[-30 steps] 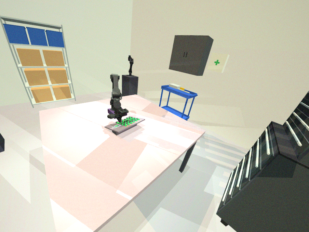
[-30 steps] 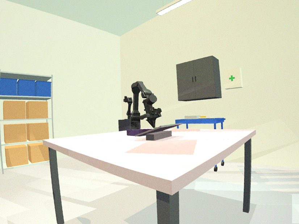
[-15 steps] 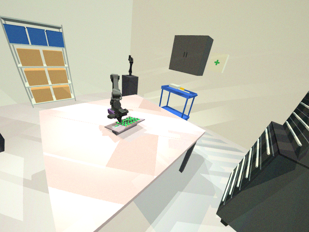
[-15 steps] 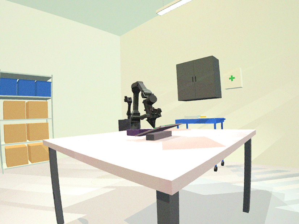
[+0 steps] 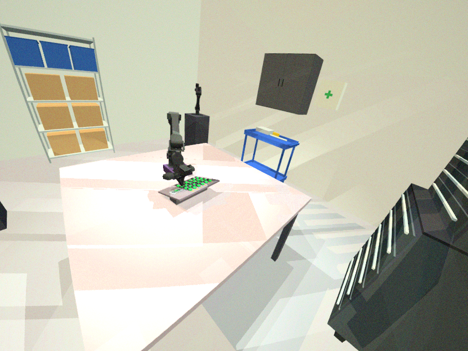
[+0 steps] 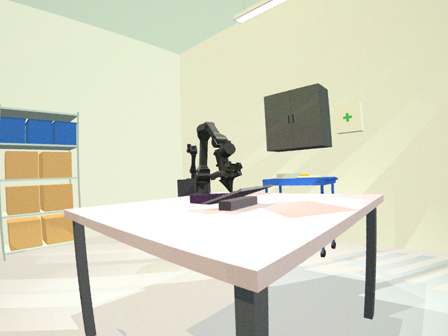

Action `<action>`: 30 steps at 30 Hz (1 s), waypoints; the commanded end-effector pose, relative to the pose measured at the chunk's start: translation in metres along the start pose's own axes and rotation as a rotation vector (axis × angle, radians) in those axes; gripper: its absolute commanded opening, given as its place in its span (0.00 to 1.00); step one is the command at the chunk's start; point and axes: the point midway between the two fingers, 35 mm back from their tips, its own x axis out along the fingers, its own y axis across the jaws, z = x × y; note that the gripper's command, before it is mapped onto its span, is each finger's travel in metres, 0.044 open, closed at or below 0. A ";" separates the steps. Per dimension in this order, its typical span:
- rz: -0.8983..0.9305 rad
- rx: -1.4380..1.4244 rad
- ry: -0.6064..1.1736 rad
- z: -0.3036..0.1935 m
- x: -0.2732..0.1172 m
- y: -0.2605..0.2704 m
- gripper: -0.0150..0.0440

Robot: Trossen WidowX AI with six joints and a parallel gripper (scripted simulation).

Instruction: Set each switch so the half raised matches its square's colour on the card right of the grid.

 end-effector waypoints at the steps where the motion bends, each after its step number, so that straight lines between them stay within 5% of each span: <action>1: -0.005 0.002 0.002 0.000 0.001 -0.001 0.25; 22: -0.005 0.002 0.002 0.000 0.004 -0.001 0.25; 27: -0.005 0.002 -0.021 -0.002 -0.057 -0.001 0.25; 30: -0.005 0.002 -0.022 -0.003 -0.061 -0.001 0.25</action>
